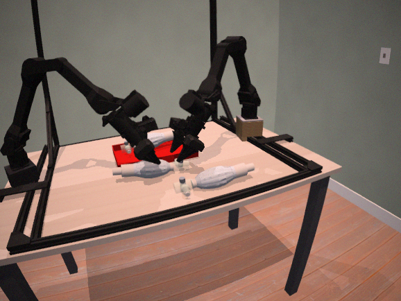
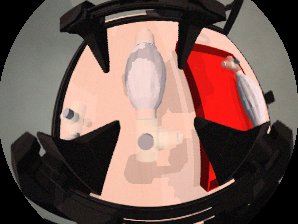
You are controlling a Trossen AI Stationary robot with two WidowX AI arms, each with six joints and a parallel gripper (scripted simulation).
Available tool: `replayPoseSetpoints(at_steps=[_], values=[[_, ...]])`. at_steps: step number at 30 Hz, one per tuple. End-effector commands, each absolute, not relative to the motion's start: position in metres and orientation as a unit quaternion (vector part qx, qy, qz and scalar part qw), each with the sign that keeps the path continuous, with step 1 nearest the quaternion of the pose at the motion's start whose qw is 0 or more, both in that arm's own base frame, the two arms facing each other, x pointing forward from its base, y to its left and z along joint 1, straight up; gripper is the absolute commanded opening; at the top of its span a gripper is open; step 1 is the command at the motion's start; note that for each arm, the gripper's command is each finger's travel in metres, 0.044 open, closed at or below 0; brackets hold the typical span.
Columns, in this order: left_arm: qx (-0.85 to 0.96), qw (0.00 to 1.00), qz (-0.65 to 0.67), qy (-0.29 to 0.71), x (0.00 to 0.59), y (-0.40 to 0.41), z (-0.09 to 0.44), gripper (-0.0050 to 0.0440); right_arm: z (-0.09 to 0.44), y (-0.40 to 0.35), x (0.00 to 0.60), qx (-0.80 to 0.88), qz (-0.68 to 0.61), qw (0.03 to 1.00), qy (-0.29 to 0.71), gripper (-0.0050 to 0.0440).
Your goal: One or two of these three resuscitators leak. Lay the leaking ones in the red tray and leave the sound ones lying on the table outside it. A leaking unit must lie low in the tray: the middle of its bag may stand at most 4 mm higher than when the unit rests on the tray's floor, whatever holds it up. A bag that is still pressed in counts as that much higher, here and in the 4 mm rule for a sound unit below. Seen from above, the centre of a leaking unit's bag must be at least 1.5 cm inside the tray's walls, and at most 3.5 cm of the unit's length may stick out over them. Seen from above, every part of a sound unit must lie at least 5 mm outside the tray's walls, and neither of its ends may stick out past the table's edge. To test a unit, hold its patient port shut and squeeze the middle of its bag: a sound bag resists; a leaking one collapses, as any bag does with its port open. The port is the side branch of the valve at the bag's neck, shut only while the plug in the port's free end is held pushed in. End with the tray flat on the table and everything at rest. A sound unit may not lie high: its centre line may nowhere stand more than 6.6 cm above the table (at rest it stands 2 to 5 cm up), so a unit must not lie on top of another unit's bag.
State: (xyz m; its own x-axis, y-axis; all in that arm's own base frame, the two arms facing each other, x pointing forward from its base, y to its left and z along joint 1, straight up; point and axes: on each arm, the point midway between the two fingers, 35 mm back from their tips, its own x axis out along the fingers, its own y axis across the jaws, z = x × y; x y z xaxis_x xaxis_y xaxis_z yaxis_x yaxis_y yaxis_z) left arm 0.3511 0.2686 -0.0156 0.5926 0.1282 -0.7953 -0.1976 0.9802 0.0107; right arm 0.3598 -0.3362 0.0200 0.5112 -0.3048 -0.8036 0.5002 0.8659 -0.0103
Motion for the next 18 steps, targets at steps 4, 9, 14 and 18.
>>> replayPoseSetpoints(at_steps=[4, 9, 14, 18], values=[[-0.04, 0.89, 0.088, 0.446, 0.3483, 0.2664, -0.066, 0.0409, -0.0241, -0.3343, 0.3574, 0.114, -0.232, 0.86, 0.441, 0.044], [-0.04, 0.89, 0.088, 0.446, 0.3483, 0.2664, -0.066, 0.0409, -0.0241, -0.3343, 0.3574, 0.114, -0.232, 0.86, 0.441, 0.044], [-0.04, 0.89, 0.088, 0.446, 0.3483, 0.2664, -0.066, 0.0409, -0.0241, -0.3343, 0.3574, 0.114, -0.232, 0.86, 0.441, 0.044], [-0.042, 0.89, 0.089, 0.445, 0.3481, 0.2664, -0.0665, 0.0409, -0.0246, -0.3342, 0.3574, 0.112, -0.233, 0.861, 0.437, 0.044]])
